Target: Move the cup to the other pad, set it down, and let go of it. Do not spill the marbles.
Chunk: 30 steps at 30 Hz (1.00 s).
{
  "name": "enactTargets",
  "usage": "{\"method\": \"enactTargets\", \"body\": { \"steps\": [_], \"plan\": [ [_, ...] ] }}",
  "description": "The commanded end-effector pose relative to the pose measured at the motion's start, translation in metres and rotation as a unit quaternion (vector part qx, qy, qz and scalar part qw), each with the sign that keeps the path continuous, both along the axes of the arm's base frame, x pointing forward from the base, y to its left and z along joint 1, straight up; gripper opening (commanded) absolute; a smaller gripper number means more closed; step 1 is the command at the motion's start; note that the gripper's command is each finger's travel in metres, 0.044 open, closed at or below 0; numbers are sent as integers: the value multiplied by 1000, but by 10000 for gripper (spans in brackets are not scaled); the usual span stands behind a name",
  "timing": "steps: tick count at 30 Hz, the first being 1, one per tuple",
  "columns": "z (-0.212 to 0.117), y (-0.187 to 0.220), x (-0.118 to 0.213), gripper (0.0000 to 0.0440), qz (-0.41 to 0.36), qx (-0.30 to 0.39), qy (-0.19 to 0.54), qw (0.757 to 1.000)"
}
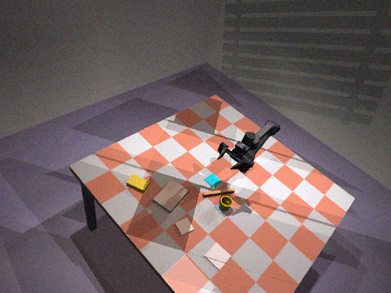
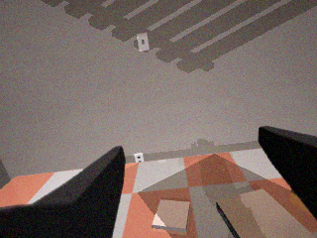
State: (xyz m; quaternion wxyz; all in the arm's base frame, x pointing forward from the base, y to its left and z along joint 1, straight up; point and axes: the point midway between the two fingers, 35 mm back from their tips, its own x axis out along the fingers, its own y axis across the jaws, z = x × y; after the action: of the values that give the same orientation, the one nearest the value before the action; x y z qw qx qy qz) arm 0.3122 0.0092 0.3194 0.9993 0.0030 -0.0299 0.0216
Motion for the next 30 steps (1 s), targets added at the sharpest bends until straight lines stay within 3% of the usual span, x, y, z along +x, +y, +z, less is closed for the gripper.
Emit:
{"method": "enactTargets", "body": {
  "steps": [1, 12, 14, 20, 30],
  "plan": [
    [0, 1, 0, 374, 1, 0, 1, 1000],
    [7, 5, 7, 93, 6, 12, 28, 1000],
    [7, 6, 9, 89, 7, 19, 38, 999],
    [11, 12, 16, 130, 15, 43, 64, 997],
    [14, 23, 27, 131, 25, 89, 114, 989]
  ]
}}
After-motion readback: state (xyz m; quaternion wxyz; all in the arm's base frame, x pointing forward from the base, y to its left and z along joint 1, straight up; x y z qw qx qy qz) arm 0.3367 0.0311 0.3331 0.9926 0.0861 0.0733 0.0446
